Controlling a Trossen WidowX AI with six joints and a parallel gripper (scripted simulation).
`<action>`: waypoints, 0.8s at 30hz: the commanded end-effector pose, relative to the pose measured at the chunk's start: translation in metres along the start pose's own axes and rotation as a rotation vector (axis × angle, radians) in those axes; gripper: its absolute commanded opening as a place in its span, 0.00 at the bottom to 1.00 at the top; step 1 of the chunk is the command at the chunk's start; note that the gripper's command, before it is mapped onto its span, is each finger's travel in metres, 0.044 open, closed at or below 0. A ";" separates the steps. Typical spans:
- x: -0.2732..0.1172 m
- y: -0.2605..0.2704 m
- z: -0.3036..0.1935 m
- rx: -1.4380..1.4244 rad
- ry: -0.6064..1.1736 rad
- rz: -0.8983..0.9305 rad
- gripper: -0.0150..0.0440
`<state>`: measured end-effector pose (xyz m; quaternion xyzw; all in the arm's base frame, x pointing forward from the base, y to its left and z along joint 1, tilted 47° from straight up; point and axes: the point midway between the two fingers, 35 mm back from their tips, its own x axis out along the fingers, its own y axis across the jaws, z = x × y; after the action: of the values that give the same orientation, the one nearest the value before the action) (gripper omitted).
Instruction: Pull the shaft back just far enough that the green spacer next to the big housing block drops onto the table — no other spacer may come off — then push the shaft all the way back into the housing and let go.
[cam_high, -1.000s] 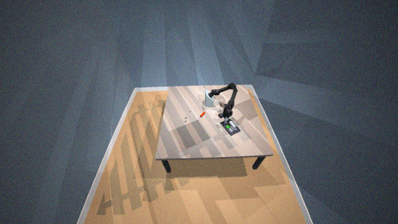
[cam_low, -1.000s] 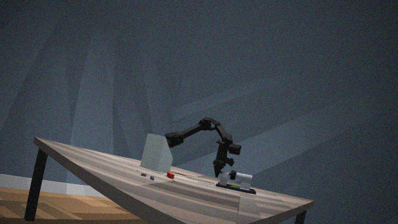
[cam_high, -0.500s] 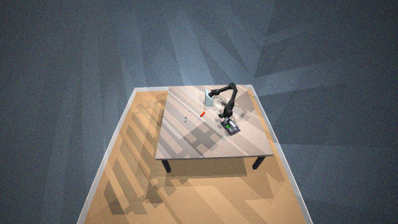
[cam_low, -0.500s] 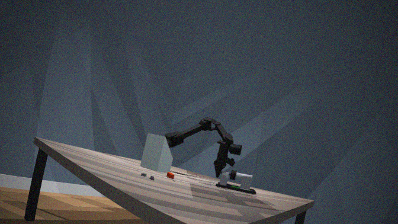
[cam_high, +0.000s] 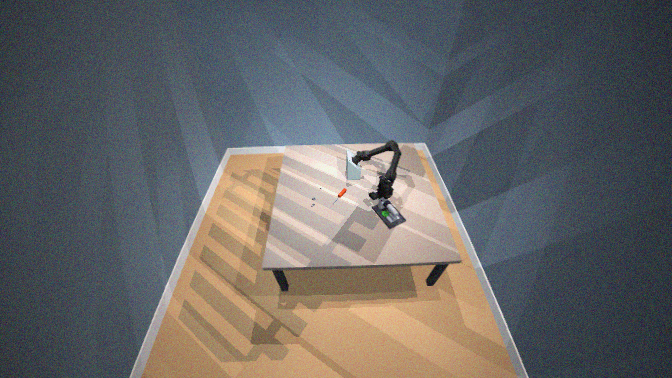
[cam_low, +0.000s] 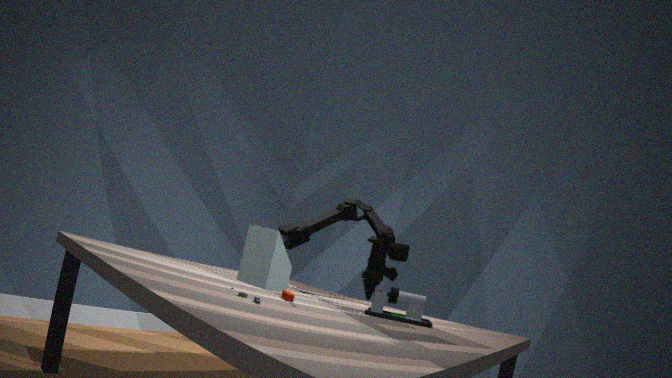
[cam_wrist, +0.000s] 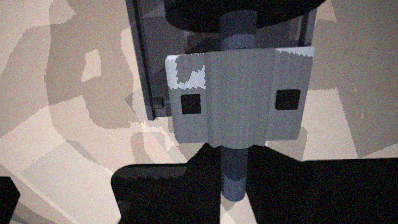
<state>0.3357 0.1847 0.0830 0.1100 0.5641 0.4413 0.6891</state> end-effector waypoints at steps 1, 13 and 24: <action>-0.001 0.000 0.004 -0.003 -0.007 -0.006 0.25; -0.001 0.000 0.006 -0.003 -0.007 -0.006 0.25; 0.000 0.000 0.002 0.001 0.002 0.000 0.57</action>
<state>0.3372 0.1852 0.0837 0.1104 0.5650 0.4410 0.6885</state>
